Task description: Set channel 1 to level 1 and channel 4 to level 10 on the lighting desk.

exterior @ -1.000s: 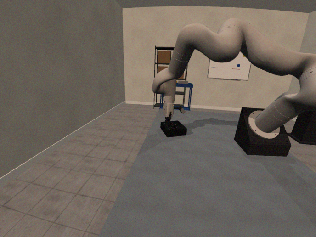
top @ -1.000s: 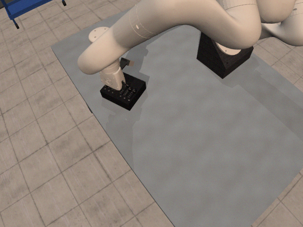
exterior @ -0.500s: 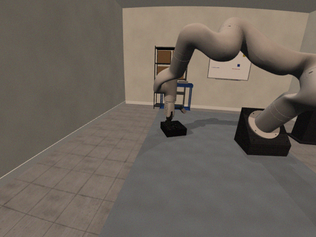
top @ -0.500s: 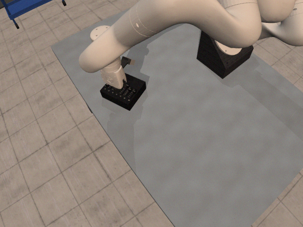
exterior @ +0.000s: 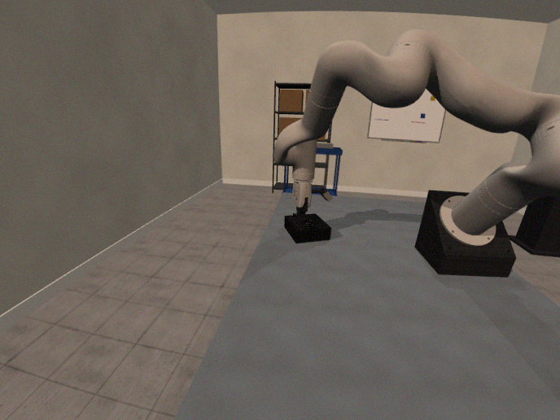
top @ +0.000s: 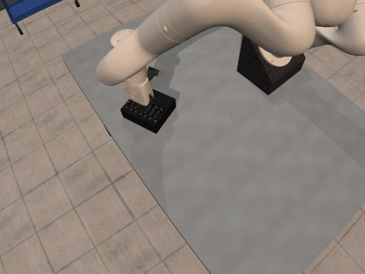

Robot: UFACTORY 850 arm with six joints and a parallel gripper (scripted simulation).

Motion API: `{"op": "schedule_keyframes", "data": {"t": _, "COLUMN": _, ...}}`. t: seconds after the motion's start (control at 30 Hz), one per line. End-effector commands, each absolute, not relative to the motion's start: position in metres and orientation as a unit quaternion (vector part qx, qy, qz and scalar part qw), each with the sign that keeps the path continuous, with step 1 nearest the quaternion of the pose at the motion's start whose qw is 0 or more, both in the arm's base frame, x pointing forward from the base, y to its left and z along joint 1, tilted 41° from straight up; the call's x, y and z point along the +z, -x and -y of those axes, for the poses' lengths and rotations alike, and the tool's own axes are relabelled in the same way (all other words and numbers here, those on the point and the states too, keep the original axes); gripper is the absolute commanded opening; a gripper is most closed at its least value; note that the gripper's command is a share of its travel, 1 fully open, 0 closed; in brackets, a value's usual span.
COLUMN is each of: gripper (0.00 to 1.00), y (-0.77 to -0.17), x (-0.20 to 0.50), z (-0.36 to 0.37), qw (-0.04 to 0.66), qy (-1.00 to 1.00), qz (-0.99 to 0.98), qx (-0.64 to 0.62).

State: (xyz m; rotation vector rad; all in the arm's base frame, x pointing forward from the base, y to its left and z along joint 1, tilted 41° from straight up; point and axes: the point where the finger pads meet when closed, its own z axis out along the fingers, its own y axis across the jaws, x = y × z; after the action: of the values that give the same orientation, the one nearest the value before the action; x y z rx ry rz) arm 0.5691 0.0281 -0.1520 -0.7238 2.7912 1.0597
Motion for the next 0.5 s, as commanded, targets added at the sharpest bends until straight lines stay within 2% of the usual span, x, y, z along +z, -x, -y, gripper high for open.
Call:
{"op": "schedule_keyframes", "data": {"t": 0.0, "gripper": 0.00, "y": -0.5683, "x": -0.1518, "z": -0.0266, "qw": 0.036, "qy": 0.235, "qz": -0.908, "qx": 0.344}}
{"op": "schedule_keyframes", "data": {"t": 0.47, "gripper": 0.00, "y": -0.5627, "x": -0.1532, "z": -0.0240, "qw": 0.036, "qy": 0.235, "qz": -0.908, "qx": 0.344}}
